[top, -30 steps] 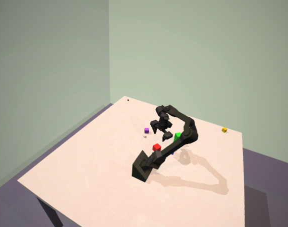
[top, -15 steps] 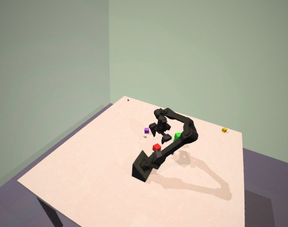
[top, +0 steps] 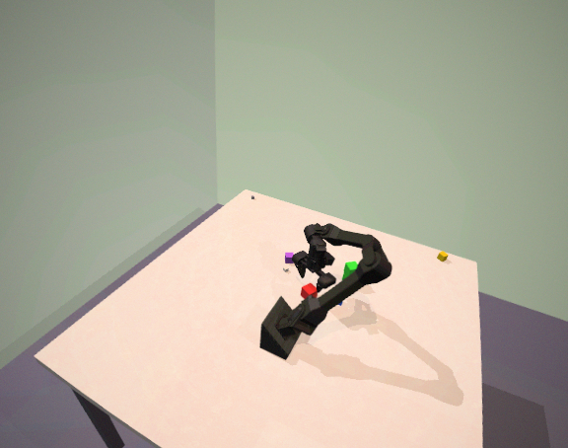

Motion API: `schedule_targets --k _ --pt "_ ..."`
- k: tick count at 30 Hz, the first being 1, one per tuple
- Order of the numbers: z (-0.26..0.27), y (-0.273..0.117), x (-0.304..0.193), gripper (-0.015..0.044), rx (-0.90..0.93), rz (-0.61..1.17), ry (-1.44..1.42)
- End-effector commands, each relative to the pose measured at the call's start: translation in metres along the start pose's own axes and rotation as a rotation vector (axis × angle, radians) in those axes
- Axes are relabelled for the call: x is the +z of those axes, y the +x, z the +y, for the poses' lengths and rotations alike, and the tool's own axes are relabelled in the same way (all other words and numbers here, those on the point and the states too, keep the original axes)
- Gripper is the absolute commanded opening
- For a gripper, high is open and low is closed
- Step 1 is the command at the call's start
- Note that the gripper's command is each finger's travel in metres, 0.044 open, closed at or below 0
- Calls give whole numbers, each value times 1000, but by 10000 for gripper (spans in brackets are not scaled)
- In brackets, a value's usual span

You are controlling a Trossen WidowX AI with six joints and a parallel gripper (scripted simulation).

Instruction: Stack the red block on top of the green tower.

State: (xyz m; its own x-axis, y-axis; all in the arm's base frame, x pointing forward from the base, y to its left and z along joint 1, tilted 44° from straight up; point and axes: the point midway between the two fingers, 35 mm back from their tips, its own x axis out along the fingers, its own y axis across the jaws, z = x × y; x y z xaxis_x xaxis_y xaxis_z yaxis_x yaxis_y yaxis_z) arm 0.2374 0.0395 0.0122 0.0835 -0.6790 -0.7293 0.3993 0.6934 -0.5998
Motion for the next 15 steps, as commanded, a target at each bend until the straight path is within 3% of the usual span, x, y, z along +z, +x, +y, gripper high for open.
schedule_targets --k 1,15 --pt "-2 8 -1 440 -9 4 -6" --pt "-2 32 -1 440 -9 3 -6"
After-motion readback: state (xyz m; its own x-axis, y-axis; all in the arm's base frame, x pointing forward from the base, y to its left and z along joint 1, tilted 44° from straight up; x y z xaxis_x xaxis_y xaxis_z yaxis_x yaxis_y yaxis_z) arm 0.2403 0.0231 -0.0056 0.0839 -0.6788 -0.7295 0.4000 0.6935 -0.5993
